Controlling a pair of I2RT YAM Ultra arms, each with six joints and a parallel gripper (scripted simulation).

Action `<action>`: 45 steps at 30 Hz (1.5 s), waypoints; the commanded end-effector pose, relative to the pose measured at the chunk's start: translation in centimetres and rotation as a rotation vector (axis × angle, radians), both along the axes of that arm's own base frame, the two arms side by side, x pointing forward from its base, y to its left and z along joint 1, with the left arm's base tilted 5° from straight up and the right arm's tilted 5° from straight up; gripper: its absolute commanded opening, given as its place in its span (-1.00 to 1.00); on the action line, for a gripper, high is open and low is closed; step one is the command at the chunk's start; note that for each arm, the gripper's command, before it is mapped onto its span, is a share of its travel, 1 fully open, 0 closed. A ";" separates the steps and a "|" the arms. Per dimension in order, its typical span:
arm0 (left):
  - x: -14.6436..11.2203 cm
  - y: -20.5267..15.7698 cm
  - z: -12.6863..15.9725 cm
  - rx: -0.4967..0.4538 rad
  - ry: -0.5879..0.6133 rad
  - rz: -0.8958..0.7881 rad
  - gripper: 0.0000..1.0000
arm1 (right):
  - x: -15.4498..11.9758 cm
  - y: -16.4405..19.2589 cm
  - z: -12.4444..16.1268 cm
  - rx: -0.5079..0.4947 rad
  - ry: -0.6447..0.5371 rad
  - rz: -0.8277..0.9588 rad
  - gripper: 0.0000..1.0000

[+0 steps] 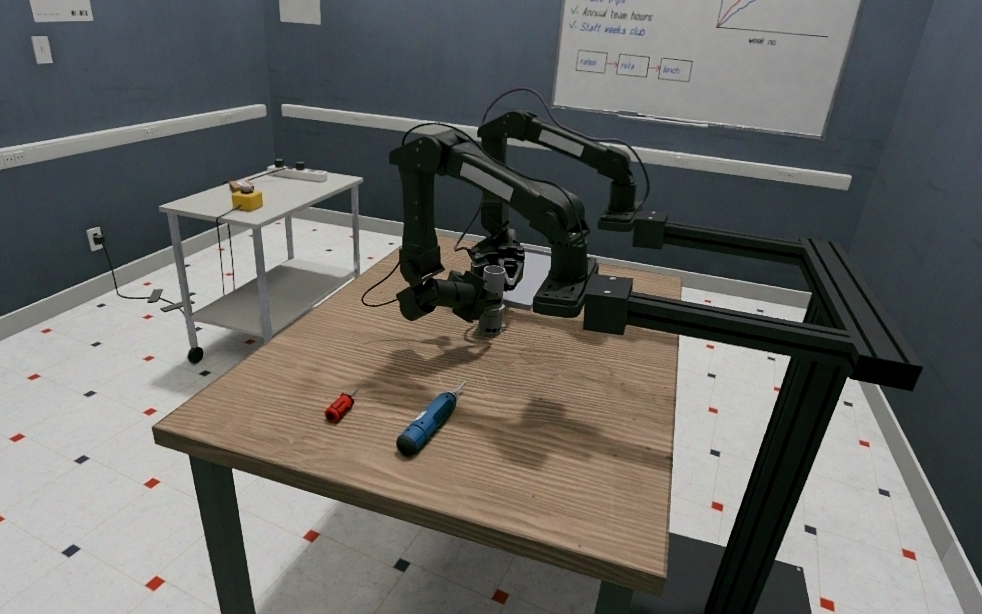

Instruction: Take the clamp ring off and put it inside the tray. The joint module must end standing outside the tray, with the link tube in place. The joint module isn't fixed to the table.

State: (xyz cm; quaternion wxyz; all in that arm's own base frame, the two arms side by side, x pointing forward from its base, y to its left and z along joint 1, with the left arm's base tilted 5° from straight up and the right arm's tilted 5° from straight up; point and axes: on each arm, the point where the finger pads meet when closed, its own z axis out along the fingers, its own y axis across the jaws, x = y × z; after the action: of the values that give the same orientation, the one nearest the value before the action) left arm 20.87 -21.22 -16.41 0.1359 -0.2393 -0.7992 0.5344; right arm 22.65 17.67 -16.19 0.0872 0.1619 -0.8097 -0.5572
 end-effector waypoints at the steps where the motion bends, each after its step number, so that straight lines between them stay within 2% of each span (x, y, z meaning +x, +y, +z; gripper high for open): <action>1: 0.5 -0.5 1.1 -0.017 -0.012 0.020 -0.87 | 0.3 0.3 0.7 -0.013 -0.014 0.007 -0.87; 45: -0.3 -0.5 4.4 -0.011 0.018 0.022 -0.87 | -0.5 0.3 4.0 -0.018 0.017 0.002 -0.87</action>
State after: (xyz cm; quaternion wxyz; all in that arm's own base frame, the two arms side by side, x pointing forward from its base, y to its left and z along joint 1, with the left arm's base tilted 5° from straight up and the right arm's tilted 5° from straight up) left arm 20.74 -21.35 -13.64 0.1281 -0.2404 -0.8000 0.5346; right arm 22.52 17.85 -13.39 0.0806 0.1620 -0.8110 -0.5563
